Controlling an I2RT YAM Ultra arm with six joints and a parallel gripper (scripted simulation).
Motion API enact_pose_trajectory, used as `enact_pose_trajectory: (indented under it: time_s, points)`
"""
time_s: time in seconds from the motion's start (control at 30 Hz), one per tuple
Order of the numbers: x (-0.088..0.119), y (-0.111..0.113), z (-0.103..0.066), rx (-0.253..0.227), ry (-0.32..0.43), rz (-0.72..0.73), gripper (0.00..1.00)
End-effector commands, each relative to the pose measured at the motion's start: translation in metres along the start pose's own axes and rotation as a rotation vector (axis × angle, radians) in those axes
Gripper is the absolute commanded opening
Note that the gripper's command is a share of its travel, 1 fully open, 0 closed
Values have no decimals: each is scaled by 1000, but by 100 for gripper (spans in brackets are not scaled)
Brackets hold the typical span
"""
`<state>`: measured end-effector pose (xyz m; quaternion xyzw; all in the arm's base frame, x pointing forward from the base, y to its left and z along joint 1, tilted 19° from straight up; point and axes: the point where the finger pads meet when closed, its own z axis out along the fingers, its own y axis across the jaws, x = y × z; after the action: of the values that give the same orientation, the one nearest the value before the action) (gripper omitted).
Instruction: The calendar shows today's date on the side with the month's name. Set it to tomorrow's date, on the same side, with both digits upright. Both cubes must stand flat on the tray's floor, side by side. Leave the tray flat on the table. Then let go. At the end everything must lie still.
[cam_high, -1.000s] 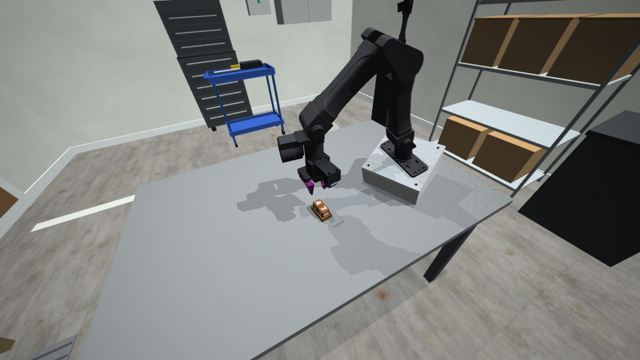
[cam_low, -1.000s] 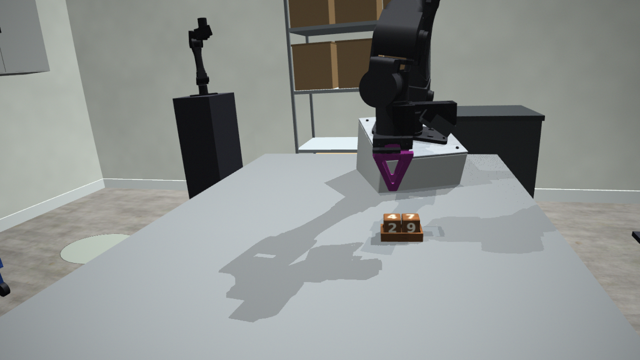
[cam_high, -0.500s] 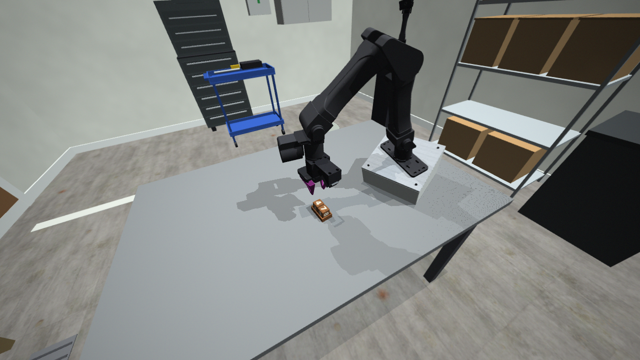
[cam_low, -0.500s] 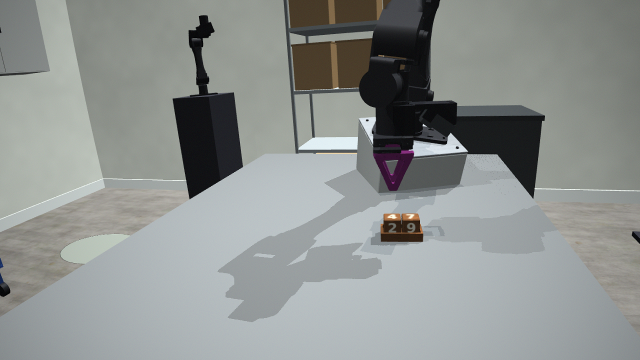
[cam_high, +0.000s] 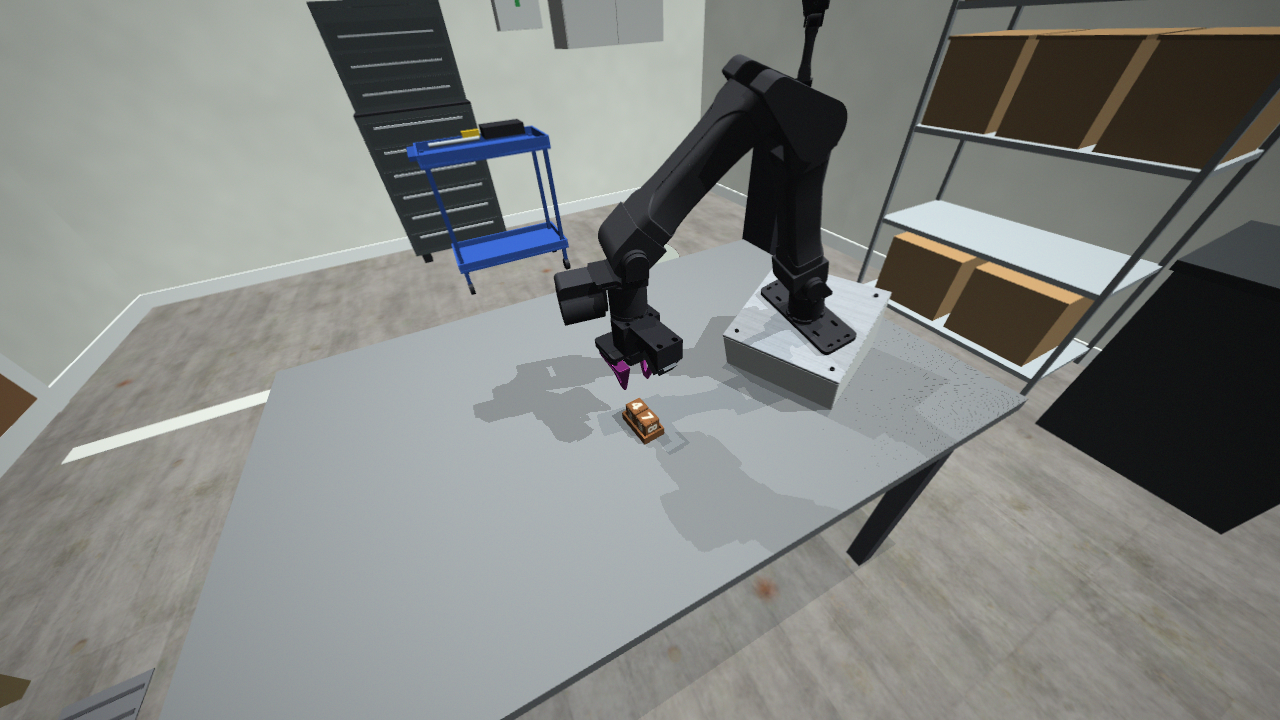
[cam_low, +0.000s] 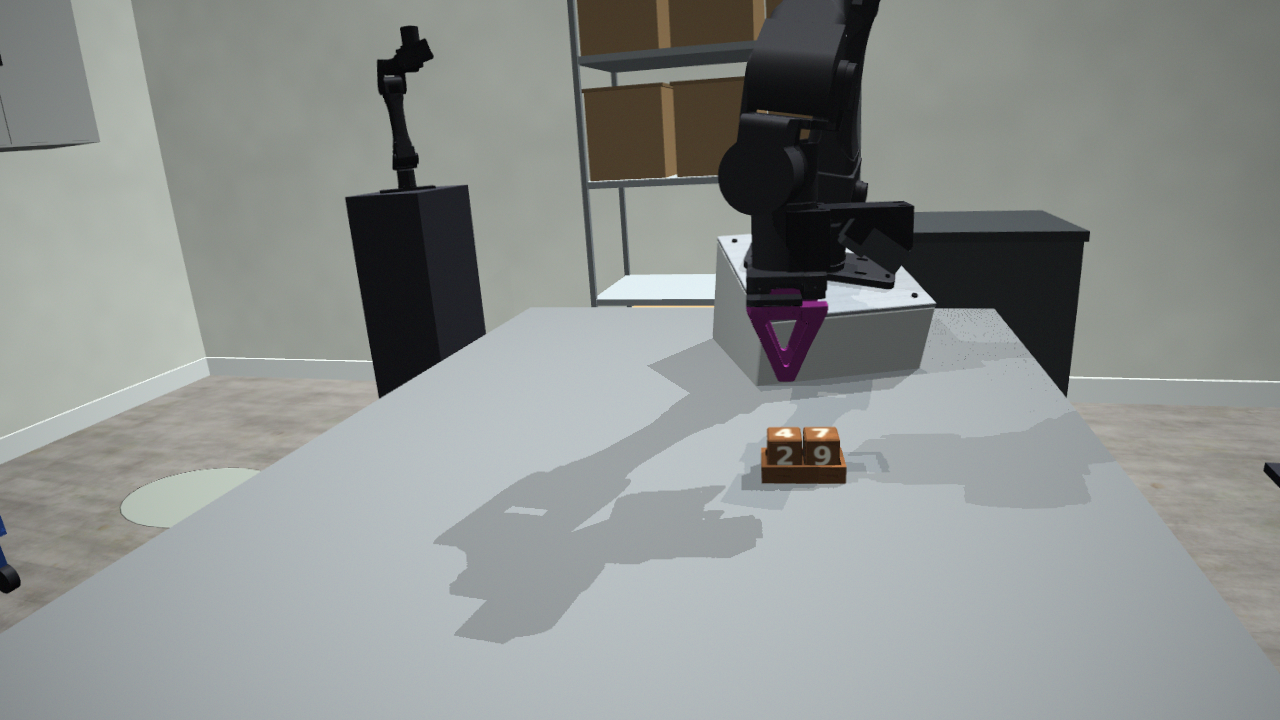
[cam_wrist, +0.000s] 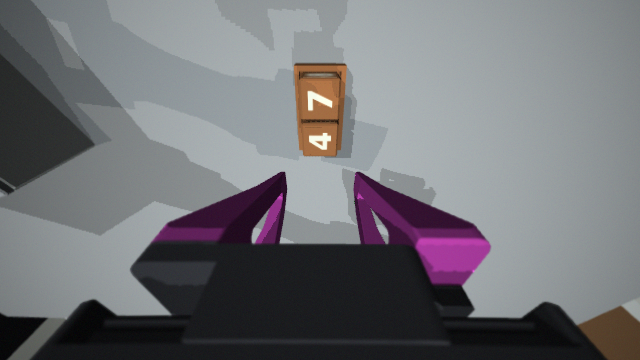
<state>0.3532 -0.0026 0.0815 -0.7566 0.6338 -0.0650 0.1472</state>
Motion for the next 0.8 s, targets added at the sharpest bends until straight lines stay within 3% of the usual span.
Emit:
enact_pose_trajectory:
  time_s: [0.0, 0.77]
  points:
    - [0, -2, -3, 10, 2, -2, 47]
    - [0, -2, 8, 10, 2, -2, 47]
